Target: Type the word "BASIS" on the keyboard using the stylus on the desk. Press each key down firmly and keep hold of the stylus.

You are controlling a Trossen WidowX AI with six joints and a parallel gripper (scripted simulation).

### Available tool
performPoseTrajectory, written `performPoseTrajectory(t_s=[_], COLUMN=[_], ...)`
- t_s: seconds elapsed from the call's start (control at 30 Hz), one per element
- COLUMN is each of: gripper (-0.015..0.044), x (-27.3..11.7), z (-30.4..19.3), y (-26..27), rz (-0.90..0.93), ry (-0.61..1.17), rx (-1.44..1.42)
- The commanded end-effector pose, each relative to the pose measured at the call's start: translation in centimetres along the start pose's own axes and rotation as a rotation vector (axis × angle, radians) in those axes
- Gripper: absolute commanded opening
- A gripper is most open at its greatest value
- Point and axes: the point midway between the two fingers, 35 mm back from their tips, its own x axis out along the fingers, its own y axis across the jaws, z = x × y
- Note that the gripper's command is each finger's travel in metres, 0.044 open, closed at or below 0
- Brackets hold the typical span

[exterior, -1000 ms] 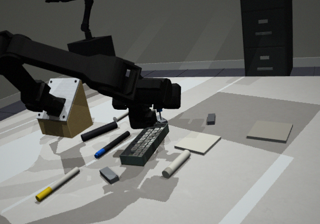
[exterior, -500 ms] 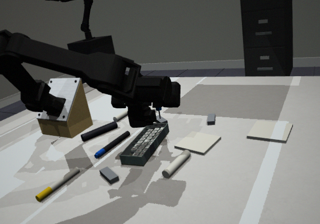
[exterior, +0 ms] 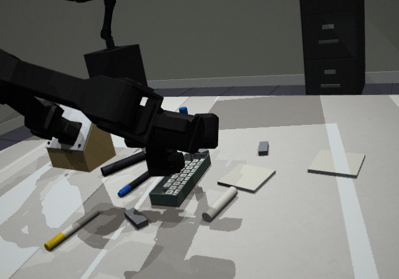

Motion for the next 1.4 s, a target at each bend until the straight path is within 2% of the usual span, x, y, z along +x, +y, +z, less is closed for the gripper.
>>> performPoseTrajectory(t_s=[0.0, 0.4, 0.9, 1.0, 1.37], gripper=[0.0000, 0.0000, 0.0000, 0.0079, 0.0081], x=[-2.0, -7.5, -6.5, -6.4, -6.4], z=[1.2, 4.0, 5.7, 6.0, 6.0], y=[0.0, -1.1, -1.2, -1.1, -1.1], rz=[0.003, 0.004, 0.004, 0.004, 0.004], ry=[-0.007, -0.006, -0.007, -0.007, -0.007], rx=[-0.003, 0.002, 0.002, 0.002, 0.002])
